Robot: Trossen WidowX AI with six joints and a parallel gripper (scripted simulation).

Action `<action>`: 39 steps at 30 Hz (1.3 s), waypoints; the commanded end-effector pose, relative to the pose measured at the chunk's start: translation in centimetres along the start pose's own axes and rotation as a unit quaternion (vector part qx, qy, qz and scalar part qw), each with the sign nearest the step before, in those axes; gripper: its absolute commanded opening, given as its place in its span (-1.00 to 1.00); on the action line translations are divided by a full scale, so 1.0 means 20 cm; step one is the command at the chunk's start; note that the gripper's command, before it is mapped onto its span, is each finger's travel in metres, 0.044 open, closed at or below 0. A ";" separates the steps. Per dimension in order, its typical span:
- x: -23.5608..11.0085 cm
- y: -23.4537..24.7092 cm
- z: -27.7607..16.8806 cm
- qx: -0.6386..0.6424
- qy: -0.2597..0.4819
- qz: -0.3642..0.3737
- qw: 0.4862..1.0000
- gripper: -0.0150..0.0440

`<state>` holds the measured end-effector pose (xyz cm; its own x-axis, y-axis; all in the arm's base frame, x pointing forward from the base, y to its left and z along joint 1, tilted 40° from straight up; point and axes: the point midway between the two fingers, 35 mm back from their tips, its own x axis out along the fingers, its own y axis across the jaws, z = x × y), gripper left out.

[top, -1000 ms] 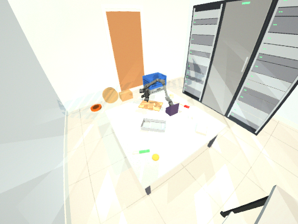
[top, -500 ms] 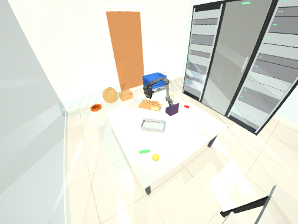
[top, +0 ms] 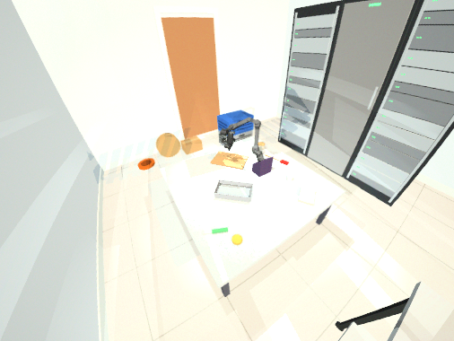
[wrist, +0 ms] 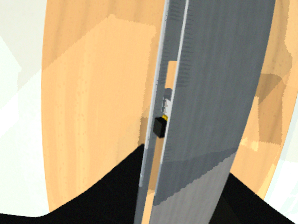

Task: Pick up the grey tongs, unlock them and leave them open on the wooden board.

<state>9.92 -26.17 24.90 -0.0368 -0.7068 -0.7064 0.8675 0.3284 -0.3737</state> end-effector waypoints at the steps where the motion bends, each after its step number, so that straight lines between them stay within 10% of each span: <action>1: -0.04 -0.01 0.00 0.003 -0.043 0.007 0.999 -1.00; 39: -0.29 0.00 -0.09 -0.012 -0.400 -0.005 0.916 -1.00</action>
<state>9.33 -21.60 27.29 0.3188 -0.9405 -0.1179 0.8583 0.3392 -0.3850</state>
